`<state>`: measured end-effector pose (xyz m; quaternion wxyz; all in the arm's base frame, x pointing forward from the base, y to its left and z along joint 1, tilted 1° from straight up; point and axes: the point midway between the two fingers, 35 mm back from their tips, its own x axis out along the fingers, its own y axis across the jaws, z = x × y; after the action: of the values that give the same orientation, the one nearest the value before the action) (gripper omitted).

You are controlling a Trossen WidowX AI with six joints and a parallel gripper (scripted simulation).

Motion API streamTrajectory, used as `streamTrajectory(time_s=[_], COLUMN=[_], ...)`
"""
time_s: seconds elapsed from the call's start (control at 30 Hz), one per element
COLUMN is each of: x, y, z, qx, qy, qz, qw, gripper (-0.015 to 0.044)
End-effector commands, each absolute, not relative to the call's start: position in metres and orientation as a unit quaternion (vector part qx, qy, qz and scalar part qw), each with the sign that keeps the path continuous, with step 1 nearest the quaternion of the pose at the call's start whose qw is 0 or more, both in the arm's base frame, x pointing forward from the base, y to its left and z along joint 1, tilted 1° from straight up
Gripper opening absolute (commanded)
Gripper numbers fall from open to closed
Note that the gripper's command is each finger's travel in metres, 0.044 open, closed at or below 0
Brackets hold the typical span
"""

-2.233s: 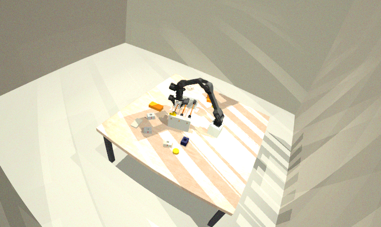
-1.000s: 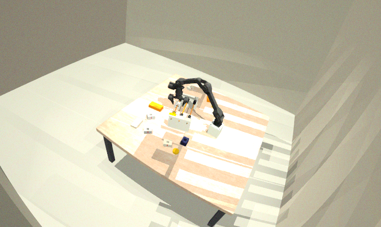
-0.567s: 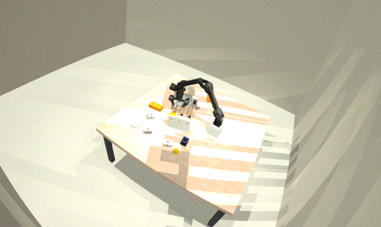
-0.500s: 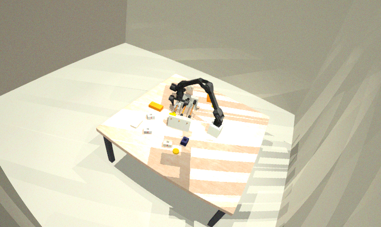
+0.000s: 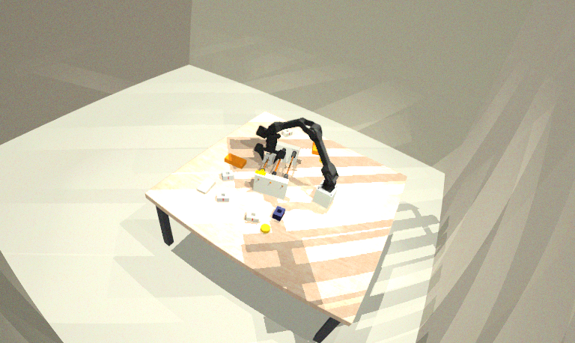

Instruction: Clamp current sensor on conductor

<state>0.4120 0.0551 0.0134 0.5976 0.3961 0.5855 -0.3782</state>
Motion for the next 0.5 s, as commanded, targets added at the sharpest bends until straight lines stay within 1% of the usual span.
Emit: streamTrajectory(time_s=[0.0,0.47], x=[0.4118,0.4118], y=[0.0550,0.0550], z=[0.0135,0.0135], qx=[0.396,0.396], qy=[0.586,0.586], qz=[-0.379,-0.379], qw=[0.597,0.597], gripper=[0.0314,0.0220])
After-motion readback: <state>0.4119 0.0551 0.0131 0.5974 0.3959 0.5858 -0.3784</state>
